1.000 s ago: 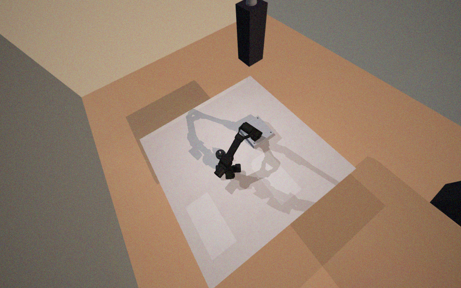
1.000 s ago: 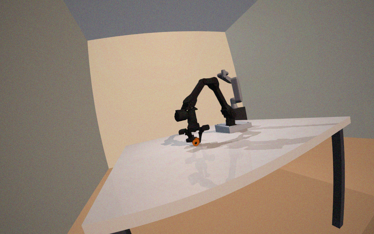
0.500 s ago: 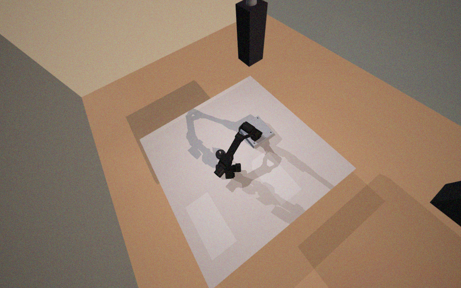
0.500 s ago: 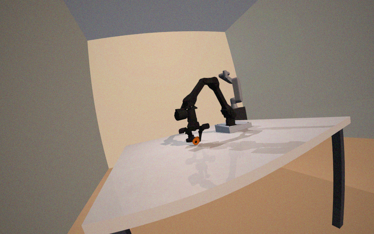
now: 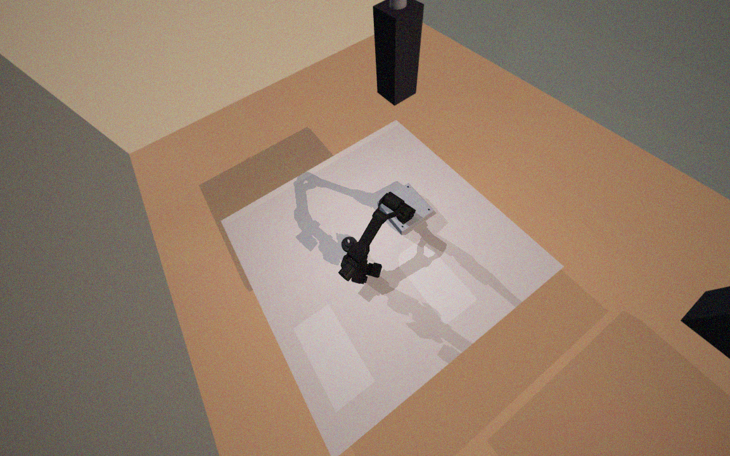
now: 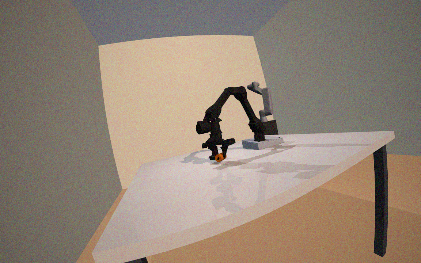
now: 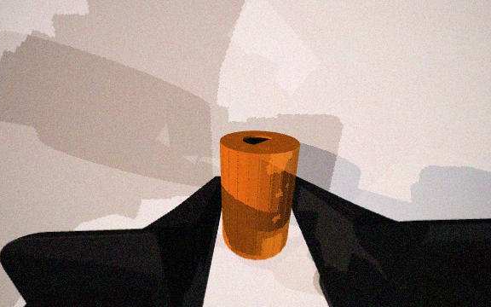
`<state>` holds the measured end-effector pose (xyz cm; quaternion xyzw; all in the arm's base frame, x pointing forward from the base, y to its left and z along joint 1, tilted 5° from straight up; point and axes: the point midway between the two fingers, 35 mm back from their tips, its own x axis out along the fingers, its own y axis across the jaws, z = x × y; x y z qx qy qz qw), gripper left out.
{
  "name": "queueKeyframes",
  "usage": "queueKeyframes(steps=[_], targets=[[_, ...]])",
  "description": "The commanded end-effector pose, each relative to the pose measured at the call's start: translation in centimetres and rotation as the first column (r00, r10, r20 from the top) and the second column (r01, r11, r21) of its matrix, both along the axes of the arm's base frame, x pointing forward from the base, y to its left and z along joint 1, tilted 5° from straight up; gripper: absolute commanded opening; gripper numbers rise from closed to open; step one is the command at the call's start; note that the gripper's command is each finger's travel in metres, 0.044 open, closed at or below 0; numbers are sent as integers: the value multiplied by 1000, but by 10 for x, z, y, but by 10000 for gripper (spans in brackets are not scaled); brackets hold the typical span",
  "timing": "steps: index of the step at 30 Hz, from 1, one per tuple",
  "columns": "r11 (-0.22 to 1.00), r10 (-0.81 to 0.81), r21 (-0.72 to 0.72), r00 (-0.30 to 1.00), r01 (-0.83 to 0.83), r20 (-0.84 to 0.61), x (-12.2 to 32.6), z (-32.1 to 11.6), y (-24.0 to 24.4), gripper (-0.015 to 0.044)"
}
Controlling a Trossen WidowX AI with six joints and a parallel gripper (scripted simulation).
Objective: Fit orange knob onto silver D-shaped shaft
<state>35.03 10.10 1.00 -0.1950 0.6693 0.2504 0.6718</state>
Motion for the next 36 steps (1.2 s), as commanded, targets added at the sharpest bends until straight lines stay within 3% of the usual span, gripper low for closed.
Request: queueKeyframes(steps=[1, 6, 23, 31, 36], targets=[[997, -72, 0, 997, 72, -5, 0, 1, 0, 179], [996, -93, -1, 996, 93, -7, 0, 1, 0, 179], [797, -604, -27, 796, 604, -42, 0, 1, 0, 179], [770, -638, -30, 769, 637, -44, 0, 1, 0, 179], [657, -753, -41, 656, 752, -51, 0, 1, 0, 179]])
